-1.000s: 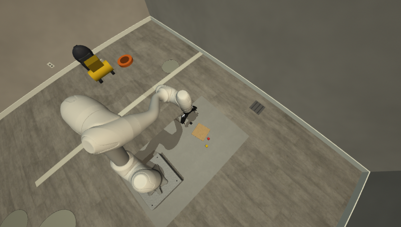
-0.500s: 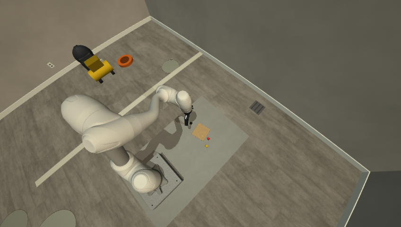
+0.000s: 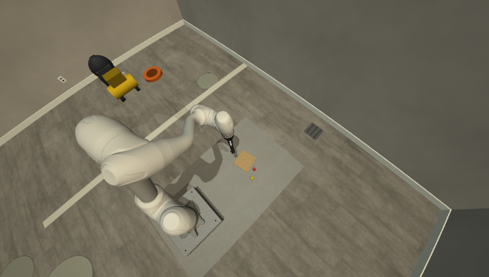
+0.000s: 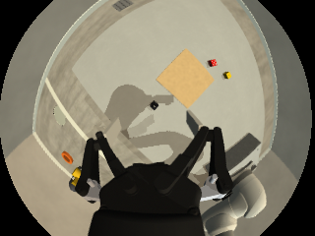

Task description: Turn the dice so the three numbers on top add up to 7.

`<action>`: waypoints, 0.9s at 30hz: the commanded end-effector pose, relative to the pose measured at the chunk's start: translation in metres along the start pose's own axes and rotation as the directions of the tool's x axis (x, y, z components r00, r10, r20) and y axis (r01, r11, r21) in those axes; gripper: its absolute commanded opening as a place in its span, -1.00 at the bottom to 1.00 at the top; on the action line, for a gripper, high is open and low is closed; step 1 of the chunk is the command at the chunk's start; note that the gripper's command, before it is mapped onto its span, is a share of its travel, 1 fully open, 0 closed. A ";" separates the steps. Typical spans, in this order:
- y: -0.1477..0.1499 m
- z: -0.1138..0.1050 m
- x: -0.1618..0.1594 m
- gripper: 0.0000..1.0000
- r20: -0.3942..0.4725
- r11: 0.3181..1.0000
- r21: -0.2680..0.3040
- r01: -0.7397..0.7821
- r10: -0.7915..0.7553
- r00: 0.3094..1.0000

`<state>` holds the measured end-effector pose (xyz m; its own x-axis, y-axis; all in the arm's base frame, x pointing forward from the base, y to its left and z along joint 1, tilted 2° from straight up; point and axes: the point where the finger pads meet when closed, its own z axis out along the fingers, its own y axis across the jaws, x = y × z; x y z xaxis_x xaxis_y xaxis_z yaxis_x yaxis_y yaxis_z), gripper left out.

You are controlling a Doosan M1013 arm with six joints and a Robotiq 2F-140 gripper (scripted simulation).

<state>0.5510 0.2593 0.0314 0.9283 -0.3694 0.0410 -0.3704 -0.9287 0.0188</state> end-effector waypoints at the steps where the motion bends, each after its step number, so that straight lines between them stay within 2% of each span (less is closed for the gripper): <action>1: 0.000 0.001 0.000 1.00 0.010 0.985 0.011 0.172 -0.172 0.985; 7: 0.000 0.003 -0.001 1.00 0.007 0.930 0.013 0.368 -0.368 0.930; 10: 0.000 0.004 -0.001 1.00 0.007 0.918 0.013 0.397 -0.397 0.918; 11: 0.001 0.005 -0.001 1.00 0.006 0.877 0.014 0.481 -0.481 0.877; 18: 0.001 0.006 -0.001 1.00 0.003 0.756 0.015 0.655 -0.655 0.756; 23: 0.001 0.008 -0.001 1.00 0.000 0.628 0.015 0.778 -0.778 0.628; 26: 0.001 0.008 -0.001 1.00 0.000 0.614 0.015 0.789 -0.789 0.614; 27: 0.001 0.009 -0.001 1.00 -0.002 0.537 0.015 0.844 -0.844 0.537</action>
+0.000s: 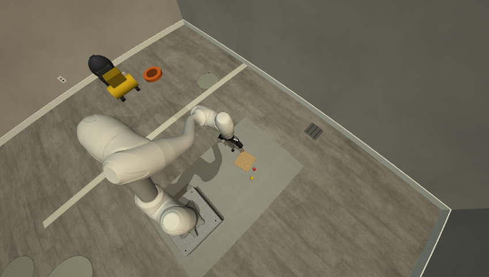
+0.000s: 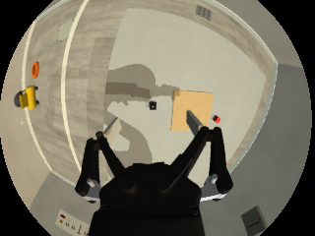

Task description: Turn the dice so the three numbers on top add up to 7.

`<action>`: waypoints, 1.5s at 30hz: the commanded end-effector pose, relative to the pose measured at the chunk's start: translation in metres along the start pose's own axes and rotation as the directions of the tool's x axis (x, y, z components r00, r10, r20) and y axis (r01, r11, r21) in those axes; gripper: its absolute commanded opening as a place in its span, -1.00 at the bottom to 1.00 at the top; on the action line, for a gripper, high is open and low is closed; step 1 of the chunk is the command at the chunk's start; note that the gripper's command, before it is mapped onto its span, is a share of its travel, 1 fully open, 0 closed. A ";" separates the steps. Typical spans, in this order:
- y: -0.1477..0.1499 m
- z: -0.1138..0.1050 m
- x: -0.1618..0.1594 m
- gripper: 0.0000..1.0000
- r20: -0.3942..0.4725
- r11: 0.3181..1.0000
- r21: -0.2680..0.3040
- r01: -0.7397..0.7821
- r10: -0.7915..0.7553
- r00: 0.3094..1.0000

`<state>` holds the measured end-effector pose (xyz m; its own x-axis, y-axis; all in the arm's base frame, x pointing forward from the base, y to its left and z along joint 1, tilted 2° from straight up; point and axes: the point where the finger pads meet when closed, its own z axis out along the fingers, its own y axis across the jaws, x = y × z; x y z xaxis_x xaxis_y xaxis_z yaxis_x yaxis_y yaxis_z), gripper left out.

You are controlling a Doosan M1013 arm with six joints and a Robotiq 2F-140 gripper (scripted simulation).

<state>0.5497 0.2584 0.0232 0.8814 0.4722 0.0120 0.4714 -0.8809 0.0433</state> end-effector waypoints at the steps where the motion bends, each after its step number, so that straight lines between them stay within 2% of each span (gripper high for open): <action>1: 0.000 0.001 0.000 1.00 -0.002 0.985 0.015 0.173 -0.173 0.985; 9: 0.000 0.004 -0.001 1.00 -0.006 0.920 0.014 0.392 -0.392 0.920; 13: 0.000 0.005 -0.001 1.00 -0.008 0.844 0.013 0.536 -0.536 0.844; 16: 0.000 0.005 -0.001 1.00 -0.008 0.843 0.013 0.538 -0.537 0.843; 18: 0.000 0.006 -0.001 1.00 -0.010 0.757 0.012 0.653 -0.653 0.758; 19: 0.000 0.006 -0.001 1.00 -0.010 0.752 0.011 0.659 -0.659 0.752; 27: 0.000 0.009 -0.002 1.00 -0.012 0.557 0.009 0.830 -0.830 0.557; 28: 0.000 0.009 -0.002 1.00 -0.013 0.512 0.008 0.859 -0.859 0.512; 29: 0.000 0.009 -0.002 1.00 -0.013 0.510 0.008 0.860 -0.860 0.510; 31: 0.000 0.010 -0.002 1.00 -0.013 0.426 0.007 0.905 -0.904 0.426; 34: 0.000 0.010 -0.002 1.00 -0.014 0.422 0.007 0.906 -0.906 0.422; 39: 0.000 0.012 -0.003 1.00 -0.015 0.254 0.004 0.967 -0.967 0.254; 45: 0.000 0.013 -0.003 1.00 -0.015 0.157 0.003 0.988 -0.988 0.157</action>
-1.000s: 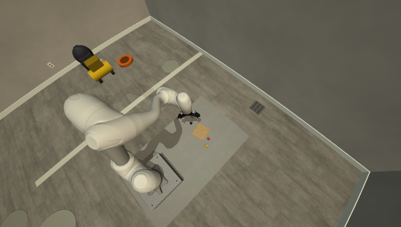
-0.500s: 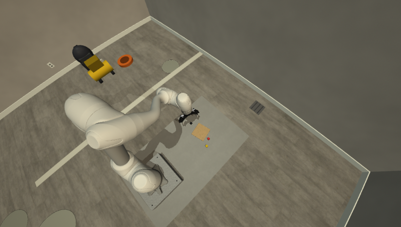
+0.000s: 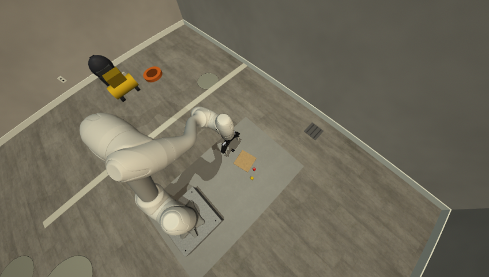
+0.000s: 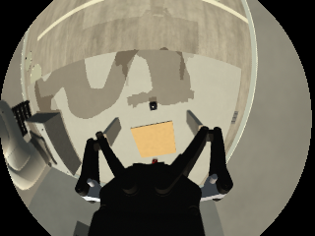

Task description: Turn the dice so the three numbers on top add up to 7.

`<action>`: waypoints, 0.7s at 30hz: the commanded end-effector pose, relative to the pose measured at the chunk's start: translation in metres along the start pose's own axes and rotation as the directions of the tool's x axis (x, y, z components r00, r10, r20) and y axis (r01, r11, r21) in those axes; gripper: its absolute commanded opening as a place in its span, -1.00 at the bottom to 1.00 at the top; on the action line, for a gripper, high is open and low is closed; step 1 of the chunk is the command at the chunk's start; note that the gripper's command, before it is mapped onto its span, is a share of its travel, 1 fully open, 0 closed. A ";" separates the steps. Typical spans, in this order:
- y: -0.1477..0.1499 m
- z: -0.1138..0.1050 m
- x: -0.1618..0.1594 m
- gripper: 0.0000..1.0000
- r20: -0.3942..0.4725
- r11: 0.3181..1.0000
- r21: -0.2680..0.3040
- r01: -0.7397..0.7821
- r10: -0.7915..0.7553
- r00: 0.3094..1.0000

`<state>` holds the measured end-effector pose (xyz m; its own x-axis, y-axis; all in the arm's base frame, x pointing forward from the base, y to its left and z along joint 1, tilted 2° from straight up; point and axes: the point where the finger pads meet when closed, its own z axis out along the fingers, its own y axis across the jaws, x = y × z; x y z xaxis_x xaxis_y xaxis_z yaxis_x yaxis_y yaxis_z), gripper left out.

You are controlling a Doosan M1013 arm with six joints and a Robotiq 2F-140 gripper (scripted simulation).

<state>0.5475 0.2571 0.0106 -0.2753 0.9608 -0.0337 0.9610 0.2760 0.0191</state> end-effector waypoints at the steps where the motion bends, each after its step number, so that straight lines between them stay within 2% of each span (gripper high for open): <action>1: 0.000 0.000 0.000 1.00 -0.009 0.998 0.001 0.061 -0.061 0.998; 8: 0.000 0.000 0.000 1.00 -0.009 0.997 0.001 0.071 -0.071 0.997; 9: 0.000 0.000 0.000 -0.57 -0.009 0.997 0.001 0.071 -0.071 0.997; 21: 0.000 0.000 0.000 -0.57 -0.009 0.997 0.001 0.071 -0.071 0.997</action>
